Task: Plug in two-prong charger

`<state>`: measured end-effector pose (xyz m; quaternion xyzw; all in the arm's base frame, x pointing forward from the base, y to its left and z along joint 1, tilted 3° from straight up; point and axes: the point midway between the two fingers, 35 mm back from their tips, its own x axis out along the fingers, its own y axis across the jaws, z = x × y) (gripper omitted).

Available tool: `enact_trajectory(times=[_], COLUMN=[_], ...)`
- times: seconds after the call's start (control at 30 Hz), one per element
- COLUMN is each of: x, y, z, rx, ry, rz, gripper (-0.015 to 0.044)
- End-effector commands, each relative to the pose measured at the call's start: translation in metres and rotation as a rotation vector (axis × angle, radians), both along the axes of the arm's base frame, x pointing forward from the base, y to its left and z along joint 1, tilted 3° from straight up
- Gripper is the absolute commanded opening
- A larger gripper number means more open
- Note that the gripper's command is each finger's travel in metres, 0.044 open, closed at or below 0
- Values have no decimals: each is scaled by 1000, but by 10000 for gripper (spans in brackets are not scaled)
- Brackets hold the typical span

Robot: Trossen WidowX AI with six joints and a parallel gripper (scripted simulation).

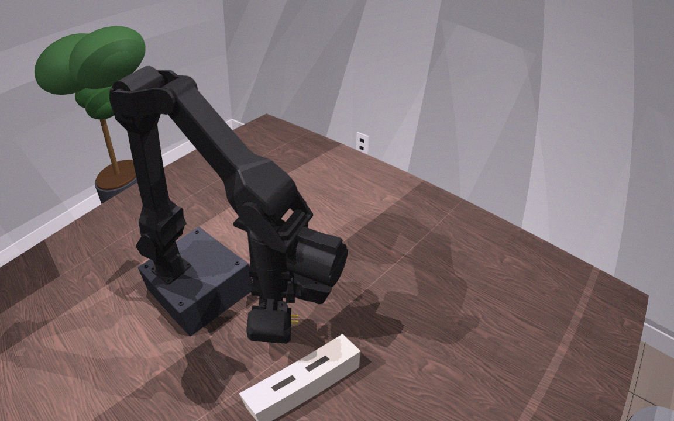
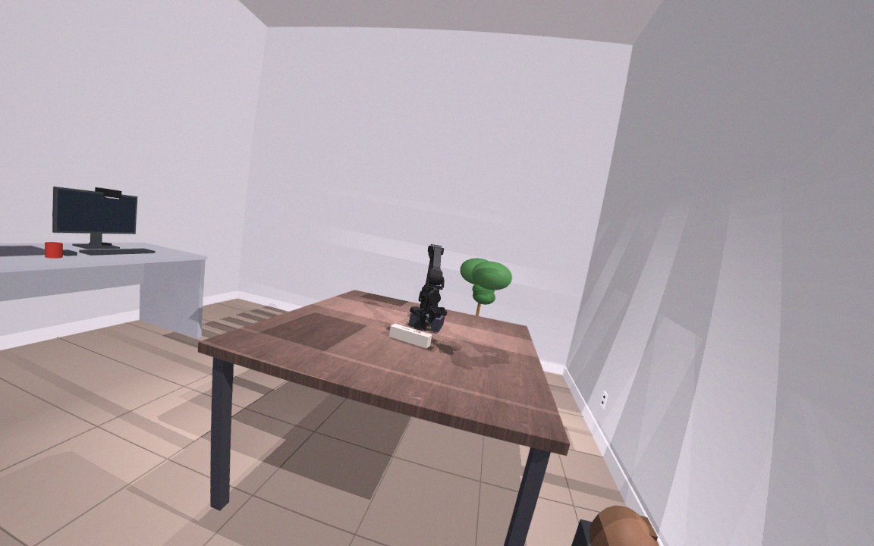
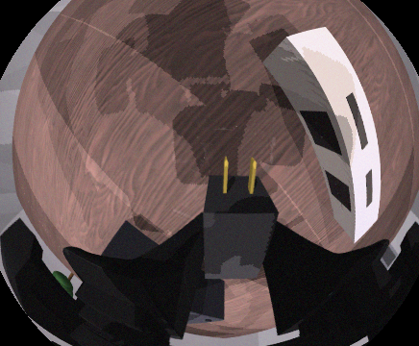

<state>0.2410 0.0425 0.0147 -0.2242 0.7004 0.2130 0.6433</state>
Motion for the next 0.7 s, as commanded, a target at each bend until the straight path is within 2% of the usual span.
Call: enact_trajectory(times=[0.0,0.67], x=[-2,-14], y=[-5,-32], z=[-3,-19], rx=[2,-9], ry=[0,-2], rz=[-74,-493], gripper=[0,0])
